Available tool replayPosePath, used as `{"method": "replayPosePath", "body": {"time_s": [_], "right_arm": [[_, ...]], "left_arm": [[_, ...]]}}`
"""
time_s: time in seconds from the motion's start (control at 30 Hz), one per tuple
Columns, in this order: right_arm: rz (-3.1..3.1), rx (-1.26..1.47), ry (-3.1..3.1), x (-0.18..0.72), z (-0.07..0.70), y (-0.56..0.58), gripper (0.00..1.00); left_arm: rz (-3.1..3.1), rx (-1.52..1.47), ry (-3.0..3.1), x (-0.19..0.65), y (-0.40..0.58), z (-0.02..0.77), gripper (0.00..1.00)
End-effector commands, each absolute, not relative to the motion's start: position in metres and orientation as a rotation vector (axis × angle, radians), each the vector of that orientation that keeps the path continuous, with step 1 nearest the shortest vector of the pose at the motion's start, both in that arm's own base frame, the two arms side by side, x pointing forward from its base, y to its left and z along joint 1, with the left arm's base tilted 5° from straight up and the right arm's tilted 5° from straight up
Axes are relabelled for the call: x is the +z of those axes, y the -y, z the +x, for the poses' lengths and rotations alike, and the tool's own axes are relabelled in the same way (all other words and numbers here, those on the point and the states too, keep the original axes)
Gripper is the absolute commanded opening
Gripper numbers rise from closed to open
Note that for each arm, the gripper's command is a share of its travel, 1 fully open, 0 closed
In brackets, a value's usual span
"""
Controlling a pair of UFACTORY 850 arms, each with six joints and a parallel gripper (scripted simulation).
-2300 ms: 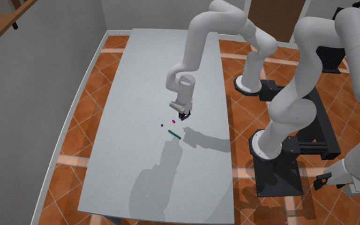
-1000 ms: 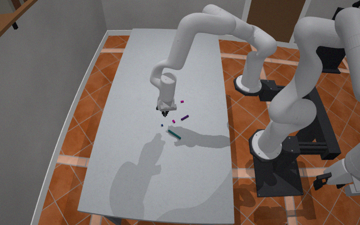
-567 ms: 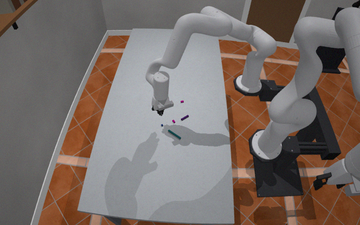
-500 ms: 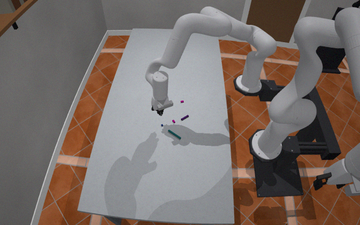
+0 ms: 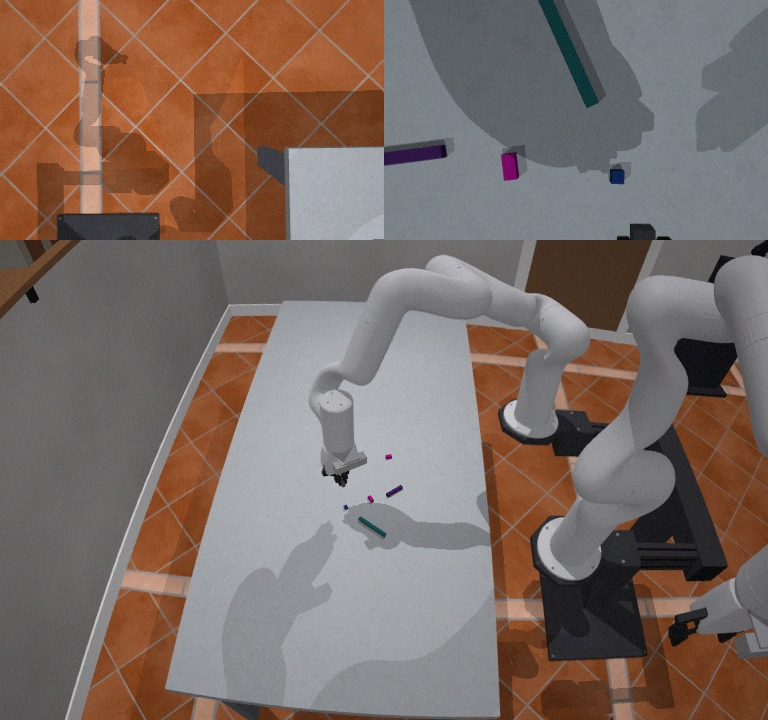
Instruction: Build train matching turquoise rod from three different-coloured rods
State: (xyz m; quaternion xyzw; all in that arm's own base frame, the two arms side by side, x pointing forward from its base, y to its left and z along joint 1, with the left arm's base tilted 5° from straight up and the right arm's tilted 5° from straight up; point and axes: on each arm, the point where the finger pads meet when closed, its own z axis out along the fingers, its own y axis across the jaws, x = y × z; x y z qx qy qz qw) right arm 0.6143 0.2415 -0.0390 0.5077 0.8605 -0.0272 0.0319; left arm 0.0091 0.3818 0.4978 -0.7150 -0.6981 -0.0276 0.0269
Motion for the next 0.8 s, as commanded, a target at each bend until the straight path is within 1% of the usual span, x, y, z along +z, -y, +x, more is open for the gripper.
{"method": "replayPosePath", "body": {"time_s": [0.0,0.77], "right_arm": [[1.563,-0.081,-2.650,-0.040,0.615,-0.242,0.06],[1.563,-0.082,-2.650,-0.111,0.619,-0.236,0.06]], "left_arm": [[-2.207,-0.088,2.155,0.499,-0.382,0.009,1.00],[-2.207,-0.088,2.155,0.499,-0.382,0.009,1.00]]}}
